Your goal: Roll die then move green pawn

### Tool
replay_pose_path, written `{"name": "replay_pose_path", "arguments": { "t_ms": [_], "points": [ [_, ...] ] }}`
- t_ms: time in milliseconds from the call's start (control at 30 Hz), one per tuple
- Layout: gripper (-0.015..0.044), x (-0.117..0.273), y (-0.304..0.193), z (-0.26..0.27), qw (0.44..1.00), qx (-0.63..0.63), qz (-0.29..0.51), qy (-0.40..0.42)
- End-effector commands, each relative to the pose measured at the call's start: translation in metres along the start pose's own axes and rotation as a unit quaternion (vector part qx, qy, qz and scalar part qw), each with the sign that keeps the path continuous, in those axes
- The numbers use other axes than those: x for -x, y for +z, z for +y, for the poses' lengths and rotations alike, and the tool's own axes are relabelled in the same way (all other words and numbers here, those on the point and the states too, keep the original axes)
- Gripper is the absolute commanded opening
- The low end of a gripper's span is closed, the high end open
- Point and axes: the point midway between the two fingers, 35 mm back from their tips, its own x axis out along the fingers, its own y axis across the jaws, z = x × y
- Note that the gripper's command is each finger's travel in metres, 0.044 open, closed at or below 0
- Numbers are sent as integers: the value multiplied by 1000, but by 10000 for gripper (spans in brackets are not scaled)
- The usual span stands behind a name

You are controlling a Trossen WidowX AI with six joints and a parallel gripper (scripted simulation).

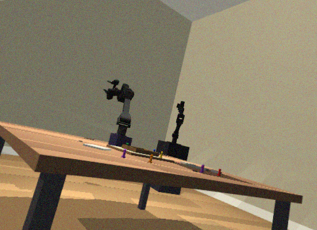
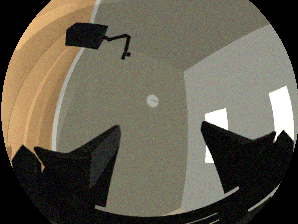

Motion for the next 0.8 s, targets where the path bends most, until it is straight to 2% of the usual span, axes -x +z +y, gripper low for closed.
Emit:
{"name": "replay_pose_path", "arguments": {
  "t_ms": [0, 133, 233, 400, 567, 767],
  "points": [
    [374, 1, -1, 0, 1000, -2, 2, 1],
    [275, 26, -25, 9, 998, -41, 47, 27],
    [275, 60, -51, 19, 989, -89, 106, 56],
    [275, 96, -72, 24, 971, -158, 163, 69],
    [275, 177, -107, 42, 918, -267, 279, 94],
    [275, 283, -129, 56, 819, -382, 418, 93]
  ]
}}
